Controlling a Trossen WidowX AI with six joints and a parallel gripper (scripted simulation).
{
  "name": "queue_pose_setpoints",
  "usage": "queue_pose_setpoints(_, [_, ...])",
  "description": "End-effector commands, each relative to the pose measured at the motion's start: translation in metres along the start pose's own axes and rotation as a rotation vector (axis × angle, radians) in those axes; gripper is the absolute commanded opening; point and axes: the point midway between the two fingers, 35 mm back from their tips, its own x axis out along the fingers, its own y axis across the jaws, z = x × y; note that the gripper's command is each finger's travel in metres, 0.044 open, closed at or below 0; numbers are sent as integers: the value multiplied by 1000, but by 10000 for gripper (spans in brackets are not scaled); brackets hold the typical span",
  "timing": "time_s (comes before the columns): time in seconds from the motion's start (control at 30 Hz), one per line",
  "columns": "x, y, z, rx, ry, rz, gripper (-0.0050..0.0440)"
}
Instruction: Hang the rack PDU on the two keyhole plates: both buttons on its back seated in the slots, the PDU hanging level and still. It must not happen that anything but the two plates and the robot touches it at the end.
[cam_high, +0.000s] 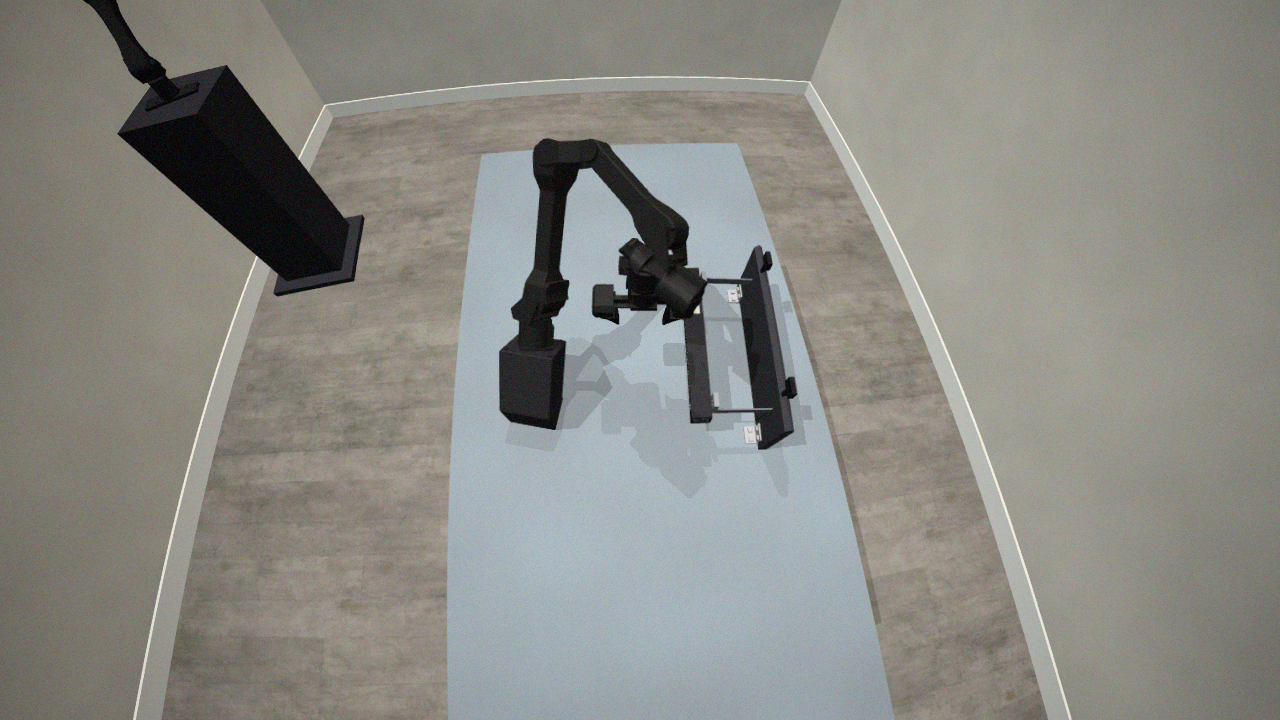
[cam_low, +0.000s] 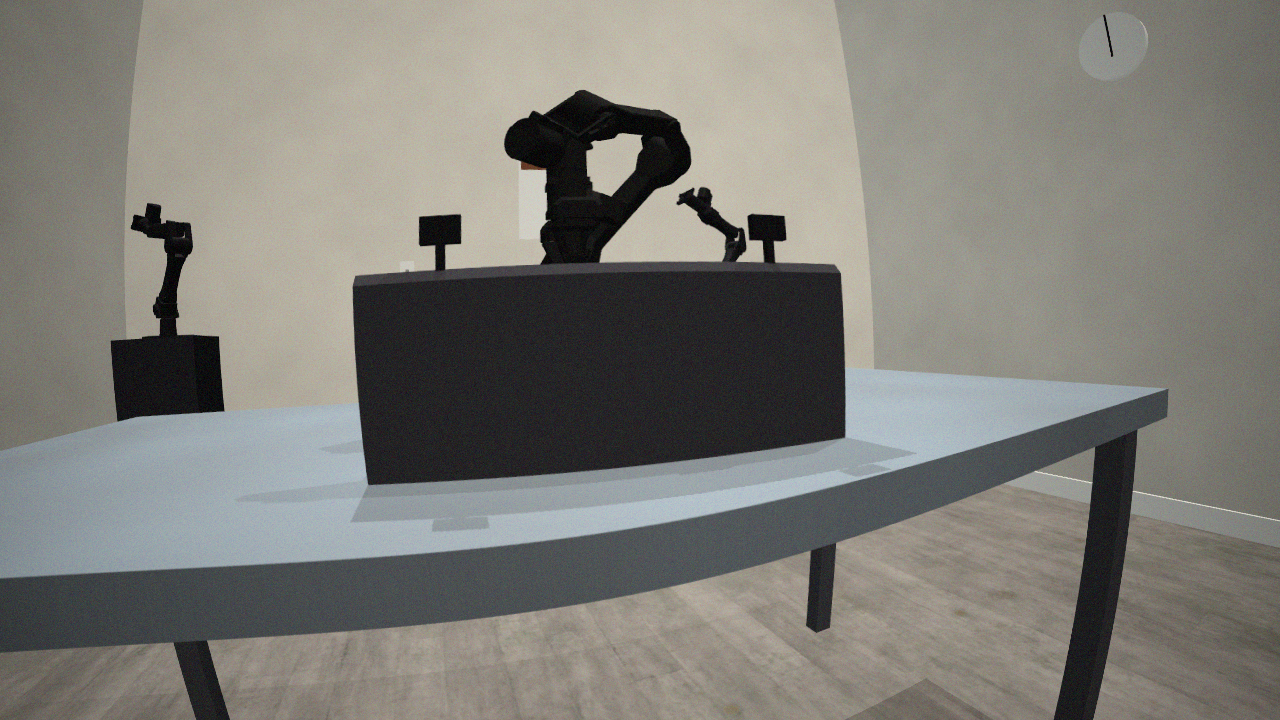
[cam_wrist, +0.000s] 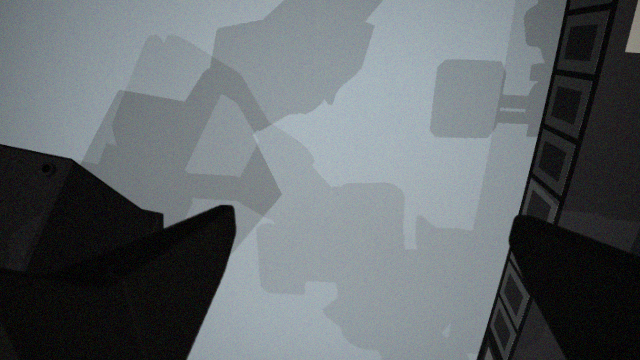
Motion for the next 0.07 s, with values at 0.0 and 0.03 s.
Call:
queue_pose_setpoints(0.0, [-3,-2,0,-7,8,-10,440])
queue_pose_setpoints(0.03, [-3,-2,0,-7,8,-10,440])
